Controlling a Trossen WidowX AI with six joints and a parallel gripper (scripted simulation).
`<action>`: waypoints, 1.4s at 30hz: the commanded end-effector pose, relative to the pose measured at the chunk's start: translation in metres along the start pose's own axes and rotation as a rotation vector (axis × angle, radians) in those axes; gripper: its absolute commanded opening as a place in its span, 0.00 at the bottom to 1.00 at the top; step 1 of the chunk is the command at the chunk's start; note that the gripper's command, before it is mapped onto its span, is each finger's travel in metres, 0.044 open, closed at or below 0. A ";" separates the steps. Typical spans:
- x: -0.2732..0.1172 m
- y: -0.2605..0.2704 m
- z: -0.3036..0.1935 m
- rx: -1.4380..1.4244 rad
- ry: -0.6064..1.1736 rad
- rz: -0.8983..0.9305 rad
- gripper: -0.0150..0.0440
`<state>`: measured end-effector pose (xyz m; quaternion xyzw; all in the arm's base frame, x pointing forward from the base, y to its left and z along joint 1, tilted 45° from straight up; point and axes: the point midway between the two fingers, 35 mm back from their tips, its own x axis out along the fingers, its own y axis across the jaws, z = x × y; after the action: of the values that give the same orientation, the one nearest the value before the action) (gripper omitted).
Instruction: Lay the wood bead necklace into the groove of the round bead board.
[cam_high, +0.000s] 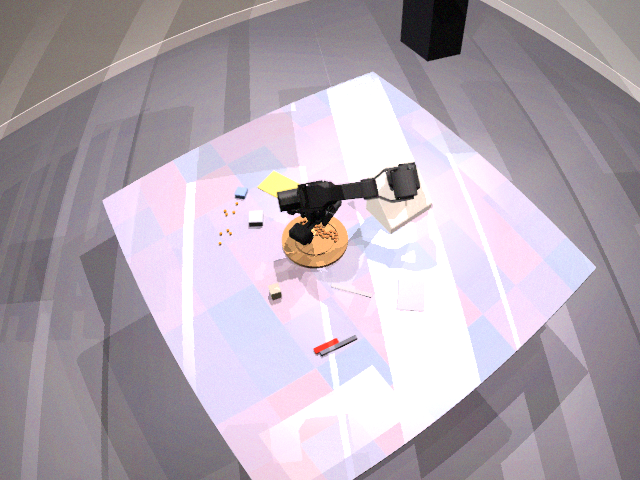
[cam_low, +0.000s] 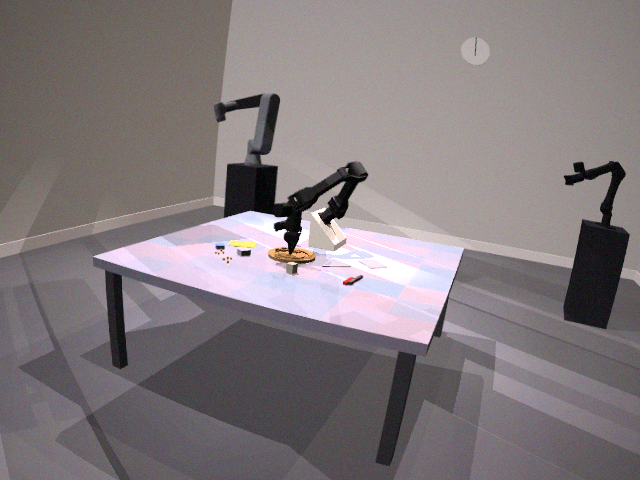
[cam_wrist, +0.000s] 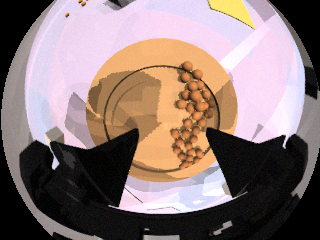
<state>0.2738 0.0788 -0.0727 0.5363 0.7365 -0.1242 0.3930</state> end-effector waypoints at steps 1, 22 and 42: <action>0.000 0.000 0.000 0.000 0.000 0.000 0.81; 0.000 0.000 0.000 0.000 0.000 0.000 0.25; 0.000 0.000 0.000 0.000 0.000 0.000 0.25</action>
<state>0.2744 0.0779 -0.0725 0.5367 0.7355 -0.1247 0.3943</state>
